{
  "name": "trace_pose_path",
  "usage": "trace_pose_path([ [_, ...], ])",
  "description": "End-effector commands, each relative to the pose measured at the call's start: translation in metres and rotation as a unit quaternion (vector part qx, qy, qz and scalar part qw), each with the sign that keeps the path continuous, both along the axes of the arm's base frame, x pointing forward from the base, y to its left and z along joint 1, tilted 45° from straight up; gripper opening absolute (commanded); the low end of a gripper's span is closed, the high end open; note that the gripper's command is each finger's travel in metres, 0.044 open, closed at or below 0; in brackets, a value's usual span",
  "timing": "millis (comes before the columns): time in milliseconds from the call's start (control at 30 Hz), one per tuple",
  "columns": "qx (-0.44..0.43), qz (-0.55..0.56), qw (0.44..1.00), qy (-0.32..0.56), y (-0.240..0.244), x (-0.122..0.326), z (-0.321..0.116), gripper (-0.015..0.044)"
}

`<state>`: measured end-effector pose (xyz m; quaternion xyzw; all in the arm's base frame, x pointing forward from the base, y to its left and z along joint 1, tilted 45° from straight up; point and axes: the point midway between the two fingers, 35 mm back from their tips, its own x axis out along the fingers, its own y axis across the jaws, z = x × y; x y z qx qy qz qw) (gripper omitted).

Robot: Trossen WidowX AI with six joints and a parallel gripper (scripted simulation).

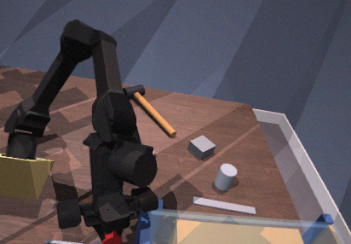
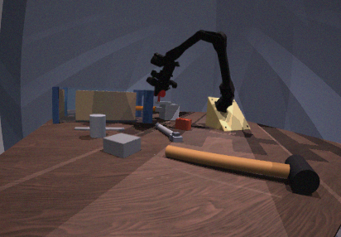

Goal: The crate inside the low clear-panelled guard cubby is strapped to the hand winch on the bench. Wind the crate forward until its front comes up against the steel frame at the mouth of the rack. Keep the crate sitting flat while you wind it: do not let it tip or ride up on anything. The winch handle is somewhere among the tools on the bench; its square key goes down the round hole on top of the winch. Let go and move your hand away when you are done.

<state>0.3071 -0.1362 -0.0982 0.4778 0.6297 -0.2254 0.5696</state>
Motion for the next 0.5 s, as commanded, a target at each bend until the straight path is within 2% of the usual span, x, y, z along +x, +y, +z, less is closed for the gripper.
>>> trace_pose_path([
  [0, 0.011, -0.001, 1.000, 0.007, 0.010, -0.010, 0.007, 0.0000],
  [467, 0.012, -0.001, 1.000, 0.008, 0.019, -0.027, 0.018, 0.0000],
])
